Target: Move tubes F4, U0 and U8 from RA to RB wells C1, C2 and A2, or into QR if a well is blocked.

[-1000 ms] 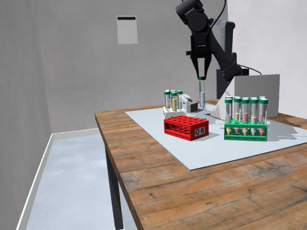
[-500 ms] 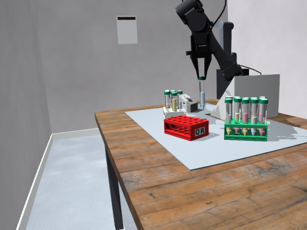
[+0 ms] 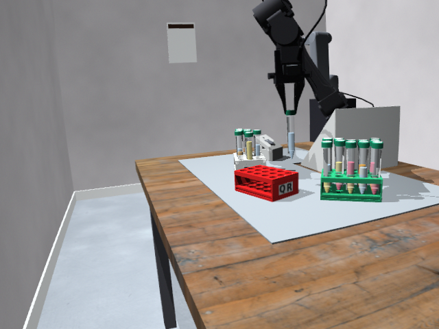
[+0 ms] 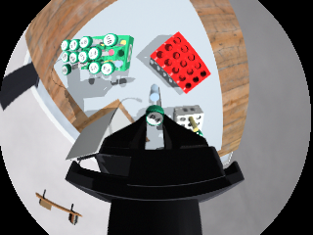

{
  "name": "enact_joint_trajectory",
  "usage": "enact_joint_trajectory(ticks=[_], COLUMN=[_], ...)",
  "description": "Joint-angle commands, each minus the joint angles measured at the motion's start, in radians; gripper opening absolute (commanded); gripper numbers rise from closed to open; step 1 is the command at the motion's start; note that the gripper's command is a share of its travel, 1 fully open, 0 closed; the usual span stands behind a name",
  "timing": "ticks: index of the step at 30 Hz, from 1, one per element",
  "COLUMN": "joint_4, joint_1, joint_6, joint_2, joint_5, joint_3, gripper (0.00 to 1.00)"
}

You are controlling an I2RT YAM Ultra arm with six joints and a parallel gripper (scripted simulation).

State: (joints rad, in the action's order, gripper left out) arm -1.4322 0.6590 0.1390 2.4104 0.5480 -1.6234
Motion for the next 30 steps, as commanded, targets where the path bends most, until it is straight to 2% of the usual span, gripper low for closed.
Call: enact_joint_trajectory(ticks=[1, 9, 12, 13, 30], joint_4=[-0.003, -0.017, -0.018, -0.018, -0.019], joint_1=[0.05, 0.082, 0.082, 0.082, 0.082], joint_6=[-0.023, -0.053, -0.053, -0.053, -0.053], joint_2=[0.036, 0.122, 0.123, 0.088, 0.088], joint_5=[-0.025, -0.044, -0.044, -0.045, -0.045], joint_3=[-0.056, -0.135, -0.138, -0.138, -0.139], gripper=[0.0, 0.0, 0.0, 0.0, 0.0])
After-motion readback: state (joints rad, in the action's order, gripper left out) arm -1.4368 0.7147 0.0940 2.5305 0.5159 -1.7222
